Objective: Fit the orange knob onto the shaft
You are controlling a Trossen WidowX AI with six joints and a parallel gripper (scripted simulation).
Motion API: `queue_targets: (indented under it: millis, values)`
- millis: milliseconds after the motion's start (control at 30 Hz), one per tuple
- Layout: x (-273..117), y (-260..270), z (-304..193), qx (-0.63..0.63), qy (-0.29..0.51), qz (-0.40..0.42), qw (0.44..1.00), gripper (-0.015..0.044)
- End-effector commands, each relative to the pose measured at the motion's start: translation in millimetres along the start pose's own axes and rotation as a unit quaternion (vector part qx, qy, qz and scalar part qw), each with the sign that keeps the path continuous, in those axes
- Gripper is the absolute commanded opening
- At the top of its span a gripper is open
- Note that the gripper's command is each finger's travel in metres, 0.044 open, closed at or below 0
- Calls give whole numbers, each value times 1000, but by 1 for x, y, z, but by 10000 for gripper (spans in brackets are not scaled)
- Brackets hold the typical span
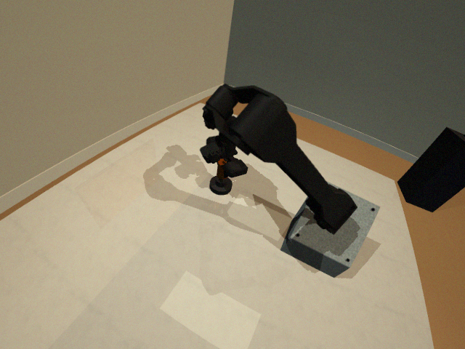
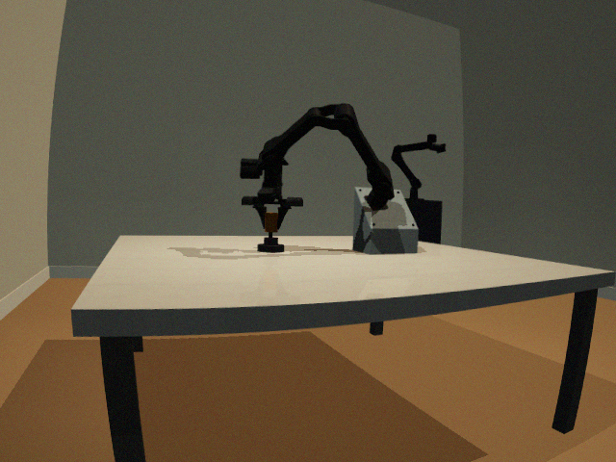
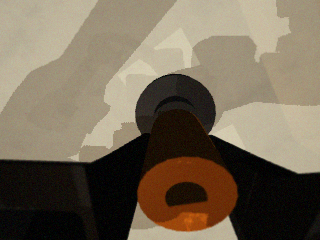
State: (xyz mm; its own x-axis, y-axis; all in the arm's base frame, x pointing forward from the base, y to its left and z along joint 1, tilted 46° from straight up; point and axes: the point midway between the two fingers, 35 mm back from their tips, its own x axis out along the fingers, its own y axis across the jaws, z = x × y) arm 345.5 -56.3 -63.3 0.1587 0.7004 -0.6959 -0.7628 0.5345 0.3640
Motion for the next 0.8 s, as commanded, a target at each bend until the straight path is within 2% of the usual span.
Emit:
queue_targets:
  millis: [0,267,500,767]
  values:
    - [0,0,1,-4,-2,0,1000,0]
    - [-4,0,2,-4,-2,0,1000,0]
    - [-4,-1,1,-103,-2,-1,995,0]
    - [0,-2,1,-108,-2,0,994,0]
